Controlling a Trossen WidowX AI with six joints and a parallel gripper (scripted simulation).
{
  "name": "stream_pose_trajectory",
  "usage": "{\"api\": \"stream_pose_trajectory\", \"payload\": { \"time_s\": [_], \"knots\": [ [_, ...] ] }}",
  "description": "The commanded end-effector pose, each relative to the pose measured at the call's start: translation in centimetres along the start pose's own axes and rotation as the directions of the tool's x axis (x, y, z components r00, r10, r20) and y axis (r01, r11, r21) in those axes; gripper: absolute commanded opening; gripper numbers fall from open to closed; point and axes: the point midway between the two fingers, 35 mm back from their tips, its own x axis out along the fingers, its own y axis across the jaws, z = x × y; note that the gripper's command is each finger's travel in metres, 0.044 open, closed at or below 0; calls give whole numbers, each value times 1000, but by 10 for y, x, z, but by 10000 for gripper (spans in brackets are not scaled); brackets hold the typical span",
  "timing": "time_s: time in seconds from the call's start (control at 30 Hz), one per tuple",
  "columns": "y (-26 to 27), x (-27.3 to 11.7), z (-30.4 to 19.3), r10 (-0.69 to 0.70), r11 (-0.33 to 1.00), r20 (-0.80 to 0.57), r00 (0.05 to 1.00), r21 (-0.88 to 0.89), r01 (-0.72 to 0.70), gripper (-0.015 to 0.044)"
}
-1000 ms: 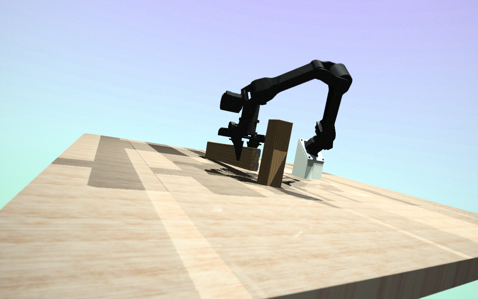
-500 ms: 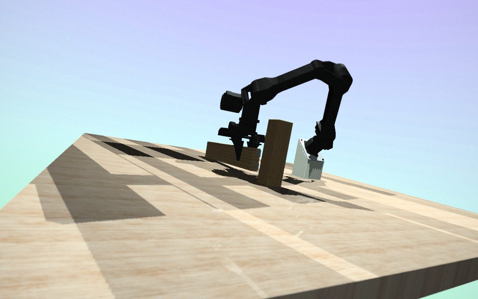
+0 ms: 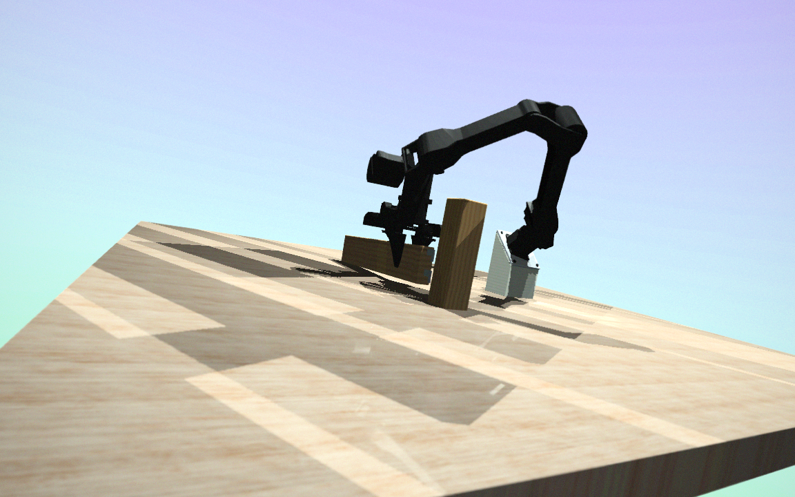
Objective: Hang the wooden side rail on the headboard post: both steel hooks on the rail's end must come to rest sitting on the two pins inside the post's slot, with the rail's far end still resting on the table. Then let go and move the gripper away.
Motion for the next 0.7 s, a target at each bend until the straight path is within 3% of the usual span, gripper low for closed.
{"api": "stream_pose_trajectory", "payload": {
  "time_s": [0.0,0.67],
  "knots": [
    [1,-2,0,7,1000,3,1000,5,-7,0],
    [1,-2,-2,7,1000,3,1000,5,-7,0]
  ]
}}
